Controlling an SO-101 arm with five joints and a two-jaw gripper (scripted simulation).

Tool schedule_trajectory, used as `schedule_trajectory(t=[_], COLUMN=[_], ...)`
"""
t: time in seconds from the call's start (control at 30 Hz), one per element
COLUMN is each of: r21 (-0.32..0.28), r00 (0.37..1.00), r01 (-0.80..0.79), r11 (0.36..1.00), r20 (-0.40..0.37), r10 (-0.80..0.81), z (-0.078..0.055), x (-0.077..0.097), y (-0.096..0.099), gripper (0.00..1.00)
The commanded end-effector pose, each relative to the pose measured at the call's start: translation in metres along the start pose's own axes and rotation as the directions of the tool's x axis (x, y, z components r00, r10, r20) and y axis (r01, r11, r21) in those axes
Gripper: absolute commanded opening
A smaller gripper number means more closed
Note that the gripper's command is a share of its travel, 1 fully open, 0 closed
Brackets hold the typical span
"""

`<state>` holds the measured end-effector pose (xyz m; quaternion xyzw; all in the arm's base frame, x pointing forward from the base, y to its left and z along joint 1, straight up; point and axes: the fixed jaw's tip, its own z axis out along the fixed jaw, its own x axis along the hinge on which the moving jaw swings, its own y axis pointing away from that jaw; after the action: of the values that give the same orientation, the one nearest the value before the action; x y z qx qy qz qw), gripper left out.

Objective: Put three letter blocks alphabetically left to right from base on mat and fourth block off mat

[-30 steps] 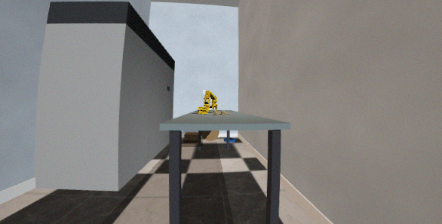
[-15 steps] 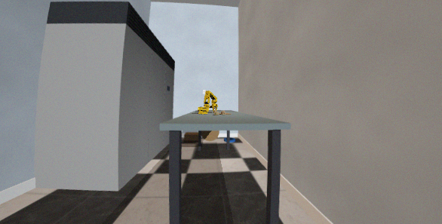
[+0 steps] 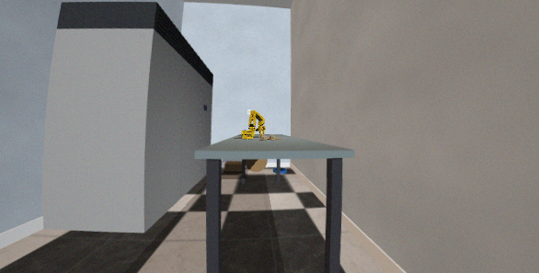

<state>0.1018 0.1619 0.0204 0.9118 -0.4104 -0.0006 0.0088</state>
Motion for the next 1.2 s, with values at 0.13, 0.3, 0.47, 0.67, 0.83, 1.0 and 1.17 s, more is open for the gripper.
schedule_trajectory(t=[0.13, 0.3, 0.47, 0.67, 0.83, 1.0, 1.17], r21=[0.123, 0.123, 0.123, 0.123, 0.123, 0.122, 0.121], r00=[0.999, 0.999, 0.999, 0.999, 0.999, 0.992, 0.949], r01=[-0.003, -0.003, -0.003, -0.003, -0.017, -0.121, -0.314], r11=[0.992, 0.992, 0.992, 0.992, 0.992, 0.985, 0.942], r20=[0.036, 0.036, 0.036, 0.036, 0.036, 0.038, 0.04], r10=[-0.002, -0.002, -0.002, -0.002, 0.012, 0.117, 0.312], z=[-0.037, -0.052, -0.061, -0.062, -0.062, -0.061, -0.059], x=[-0.004, -0.003, -0.003, -0.003, 0.0, 0.022, 0.063], y=[-0.018, -0.015, -0.013, -0.013, -0.013, -0.018, -0.02], gripper=[0.0, 0.0, 0.0, 0.0, 0.0, 0.0, 0.0])
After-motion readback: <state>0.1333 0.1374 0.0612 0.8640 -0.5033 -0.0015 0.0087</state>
